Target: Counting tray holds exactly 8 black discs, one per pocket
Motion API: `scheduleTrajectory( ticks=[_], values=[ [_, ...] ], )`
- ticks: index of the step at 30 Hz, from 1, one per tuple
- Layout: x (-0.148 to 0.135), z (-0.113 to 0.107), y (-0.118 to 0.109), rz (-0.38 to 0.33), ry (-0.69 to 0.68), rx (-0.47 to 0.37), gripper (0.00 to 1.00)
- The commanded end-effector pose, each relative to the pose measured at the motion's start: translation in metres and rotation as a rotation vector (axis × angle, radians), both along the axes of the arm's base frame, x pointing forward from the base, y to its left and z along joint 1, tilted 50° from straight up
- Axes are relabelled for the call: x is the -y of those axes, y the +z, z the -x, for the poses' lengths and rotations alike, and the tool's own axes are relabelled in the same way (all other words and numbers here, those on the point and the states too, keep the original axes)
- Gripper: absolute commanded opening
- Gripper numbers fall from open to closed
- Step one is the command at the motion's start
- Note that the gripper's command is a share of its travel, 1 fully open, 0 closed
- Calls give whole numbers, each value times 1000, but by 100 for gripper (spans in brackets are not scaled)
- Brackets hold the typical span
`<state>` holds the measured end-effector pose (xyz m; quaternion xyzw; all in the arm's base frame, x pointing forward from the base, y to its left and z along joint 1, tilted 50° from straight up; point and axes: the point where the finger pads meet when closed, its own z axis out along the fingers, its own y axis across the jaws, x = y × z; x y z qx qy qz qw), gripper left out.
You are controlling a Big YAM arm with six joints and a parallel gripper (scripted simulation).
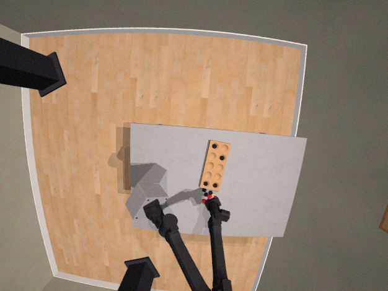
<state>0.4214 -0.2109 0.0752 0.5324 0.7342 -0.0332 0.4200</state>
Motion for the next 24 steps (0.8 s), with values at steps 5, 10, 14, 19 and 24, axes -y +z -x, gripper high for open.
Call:
scheduleTrajectory(
  ticks=[5,10,14,19,24],
  values=[
    [13,-8,-7,12,-1,1,44],
    [17,-12,-13,12,-1,1,44],
    [18,-13,-16,11,-1,-2,44],
    [23,-19,-20,12,0,0,44],
    [27,-24,-25,12,0,0,44]
  ],
)
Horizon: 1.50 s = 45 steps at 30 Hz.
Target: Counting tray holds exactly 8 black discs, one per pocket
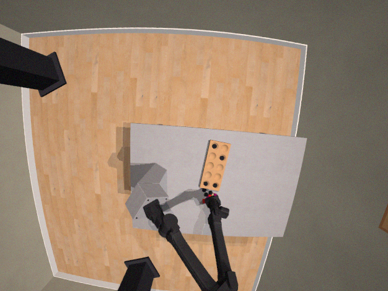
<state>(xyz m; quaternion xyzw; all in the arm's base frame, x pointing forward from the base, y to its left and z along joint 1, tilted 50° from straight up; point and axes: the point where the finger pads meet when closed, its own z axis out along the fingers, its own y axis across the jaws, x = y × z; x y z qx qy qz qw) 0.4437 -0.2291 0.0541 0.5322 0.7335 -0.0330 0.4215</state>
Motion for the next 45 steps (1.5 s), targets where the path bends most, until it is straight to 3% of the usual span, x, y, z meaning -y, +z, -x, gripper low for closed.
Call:
scheduleTrajectory(
  ticks=[1,45],
  values=[
    [9,-3,-5,11,0,-3,44],
    [25,-18,-32,8,-1,-10,44]
  ],
)
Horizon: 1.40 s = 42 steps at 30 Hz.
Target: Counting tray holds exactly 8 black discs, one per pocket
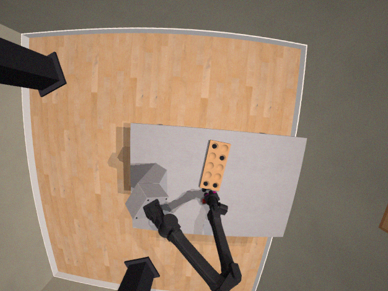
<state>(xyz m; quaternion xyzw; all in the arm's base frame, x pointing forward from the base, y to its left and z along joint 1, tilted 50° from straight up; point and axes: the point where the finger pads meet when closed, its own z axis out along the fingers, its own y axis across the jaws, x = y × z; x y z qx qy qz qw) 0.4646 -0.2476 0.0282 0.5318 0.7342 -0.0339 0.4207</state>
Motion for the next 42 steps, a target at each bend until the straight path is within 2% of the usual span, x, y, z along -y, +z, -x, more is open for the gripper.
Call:
scheduleTrajectory(
  ticks=[1,34,35,42],
  values=[
    [6,3,-5,7,-1,-7,44],
    [7,2,-7,7,-1,-8,44],
    [7,2,-7,7,-1,-8,0],
    [7,2,-7,7,-1,-8,0]
  ],
)
